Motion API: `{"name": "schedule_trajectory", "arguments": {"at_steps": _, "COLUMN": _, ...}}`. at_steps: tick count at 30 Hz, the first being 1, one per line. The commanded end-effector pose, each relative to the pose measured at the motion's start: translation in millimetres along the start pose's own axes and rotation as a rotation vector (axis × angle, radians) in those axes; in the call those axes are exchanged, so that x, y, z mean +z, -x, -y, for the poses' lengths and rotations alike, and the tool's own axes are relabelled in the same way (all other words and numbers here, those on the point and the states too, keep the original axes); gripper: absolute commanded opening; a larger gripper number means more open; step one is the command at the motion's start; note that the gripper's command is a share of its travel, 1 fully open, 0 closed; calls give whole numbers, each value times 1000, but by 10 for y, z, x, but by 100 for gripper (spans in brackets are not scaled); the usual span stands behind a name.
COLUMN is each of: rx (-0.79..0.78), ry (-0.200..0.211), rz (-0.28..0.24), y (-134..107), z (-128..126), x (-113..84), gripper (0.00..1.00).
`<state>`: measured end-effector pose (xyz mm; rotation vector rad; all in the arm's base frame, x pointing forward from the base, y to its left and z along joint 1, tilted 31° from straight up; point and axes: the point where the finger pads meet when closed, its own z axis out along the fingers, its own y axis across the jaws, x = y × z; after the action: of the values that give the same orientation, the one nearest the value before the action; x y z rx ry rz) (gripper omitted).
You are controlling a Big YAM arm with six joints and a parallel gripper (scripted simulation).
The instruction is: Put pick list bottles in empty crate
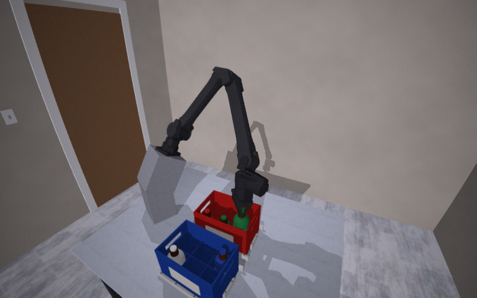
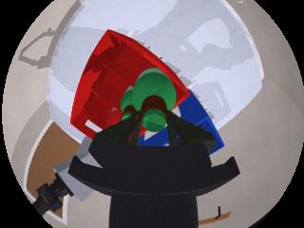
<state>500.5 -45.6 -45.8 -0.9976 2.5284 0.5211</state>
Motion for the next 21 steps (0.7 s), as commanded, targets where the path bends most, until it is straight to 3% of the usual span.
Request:
{"name": "schedule_trajectory", "arguments": {"at_steps": 1, "rx": -16, "ry": -42, "rz": 27, "y": 188, "z": 105, "x": -97, "gripper": 0}}
{"name": "schedule_trajectory", "arguments": {"at_steps": 4, "rx": -7, "ry": -17, "rz": 14, "y": 123, "z": 61, "x": 67, "gripper": 0}}
{"name": "schedule_trajectory", "arguments": {"at_steps": 6, "rx": -7, "ry": -17, "rz": 14, "y": 123, "z": 61, "x": 67, "gripper": 0}}
{"name": "schedule_trajectory", "arguments": {"at_steps": 7, "rx": -4, "ry": -51, "rz": 32, "y": 146, "z": 153, "x": -110, "gripper": 0}}
{"name": "schedule_trajectory", "arguments": {"at_steps": 12, "rx": -10, "ry": -24, "rz": 18, "y": 147, "z": 102, "x": 108, "gripper": 0}}
{"name": "schedule_trajectory", "arguments": {"at_steps": 18, "rx": -9, "ry": -44, "rz": 29, "y": 167, "z": 143, "x": 50, "gripper": 0}}
{"name": "schedule_trajectory", "arguments": {"at_steps": 21, "rx": -6, "ry": -23, "rz": 15, "y": 125, "z": 97, "x": 202, "gripper": 0}}
